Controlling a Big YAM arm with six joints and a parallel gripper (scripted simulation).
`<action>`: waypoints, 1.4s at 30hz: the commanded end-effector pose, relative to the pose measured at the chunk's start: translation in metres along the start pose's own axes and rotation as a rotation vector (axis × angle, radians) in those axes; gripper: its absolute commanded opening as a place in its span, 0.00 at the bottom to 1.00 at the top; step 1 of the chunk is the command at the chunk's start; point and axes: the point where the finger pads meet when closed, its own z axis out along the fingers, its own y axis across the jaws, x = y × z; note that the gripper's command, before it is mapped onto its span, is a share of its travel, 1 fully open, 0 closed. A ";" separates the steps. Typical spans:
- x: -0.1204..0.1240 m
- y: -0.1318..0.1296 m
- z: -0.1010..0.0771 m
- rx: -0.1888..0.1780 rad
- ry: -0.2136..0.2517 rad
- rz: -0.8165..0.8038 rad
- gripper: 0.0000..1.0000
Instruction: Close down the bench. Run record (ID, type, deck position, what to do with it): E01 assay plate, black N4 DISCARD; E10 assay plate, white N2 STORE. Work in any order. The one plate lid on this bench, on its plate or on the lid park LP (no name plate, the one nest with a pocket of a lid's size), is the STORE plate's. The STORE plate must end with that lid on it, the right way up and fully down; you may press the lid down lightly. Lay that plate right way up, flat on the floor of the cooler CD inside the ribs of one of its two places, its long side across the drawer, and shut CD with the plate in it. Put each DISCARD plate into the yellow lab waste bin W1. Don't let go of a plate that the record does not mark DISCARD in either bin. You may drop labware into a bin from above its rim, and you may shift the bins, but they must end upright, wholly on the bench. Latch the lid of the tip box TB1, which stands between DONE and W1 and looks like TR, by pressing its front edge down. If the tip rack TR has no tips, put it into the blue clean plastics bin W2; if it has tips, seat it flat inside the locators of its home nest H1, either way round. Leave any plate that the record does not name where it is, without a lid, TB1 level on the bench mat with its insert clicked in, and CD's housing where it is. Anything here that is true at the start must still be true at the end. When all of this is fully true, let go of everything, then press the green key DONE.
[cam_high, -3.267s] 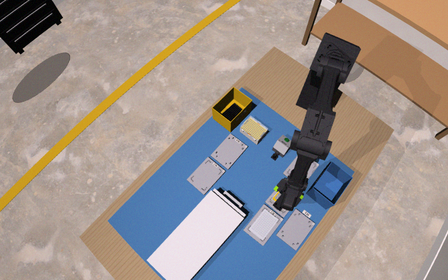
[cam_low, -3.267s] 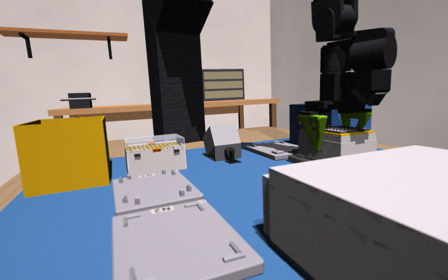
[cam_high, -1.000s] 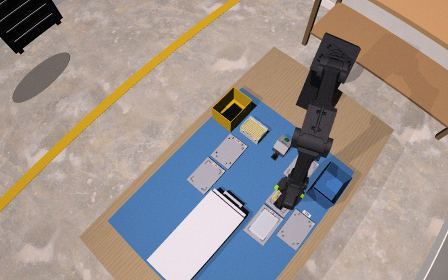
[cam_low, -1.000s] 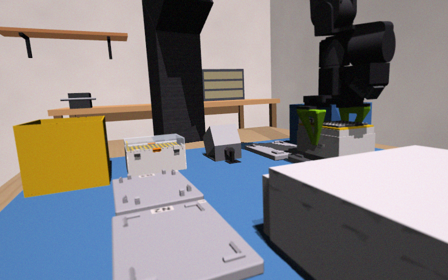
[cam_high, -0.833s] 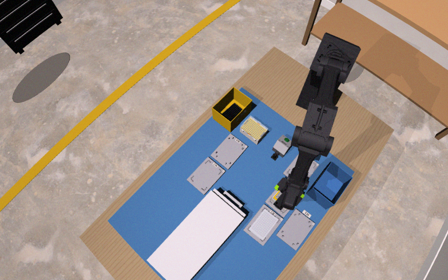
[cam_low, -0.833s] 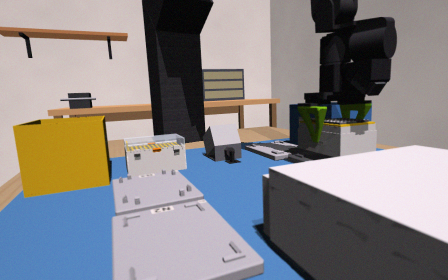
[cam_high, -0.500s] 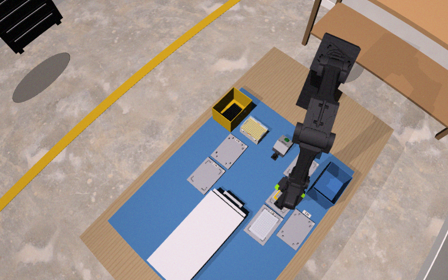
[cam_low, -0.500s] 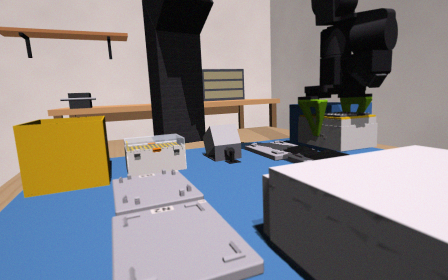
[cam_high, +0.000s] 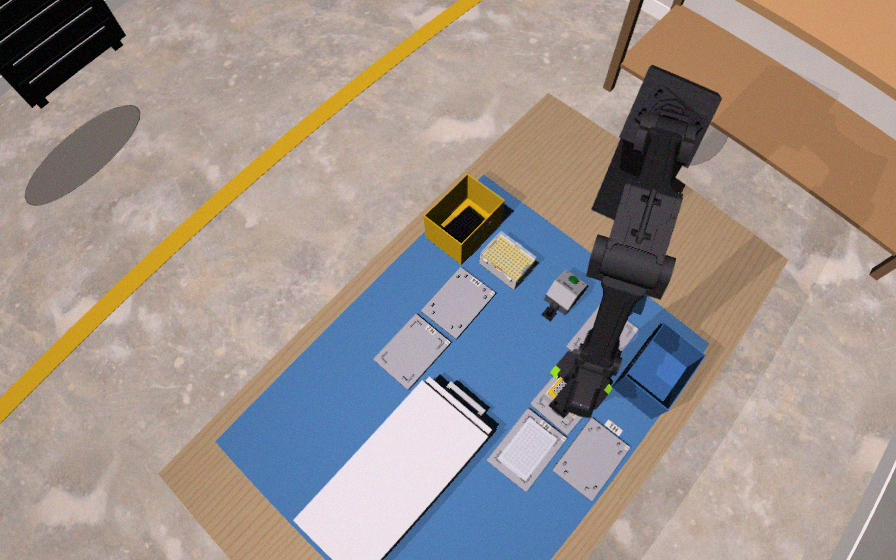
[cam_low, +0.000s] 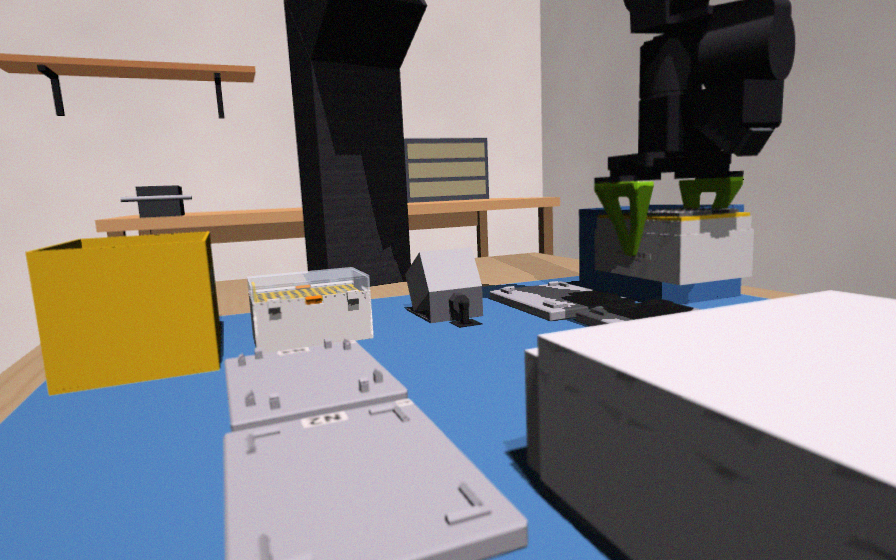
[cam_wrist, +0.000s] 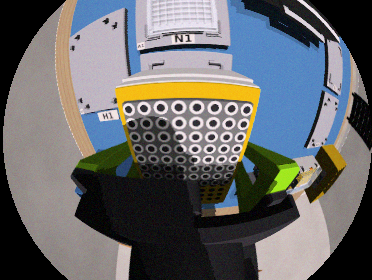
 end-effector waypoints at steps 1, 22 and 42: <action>-0.012 0.010 -0.020 -0.015 -0.022 0.007 0.00; -0.011 0.010 -0.046 -0.016 -0.022 0.007 0.00; -0.016 0.009 -0.067 -0.016 -0.030 0.009 0.00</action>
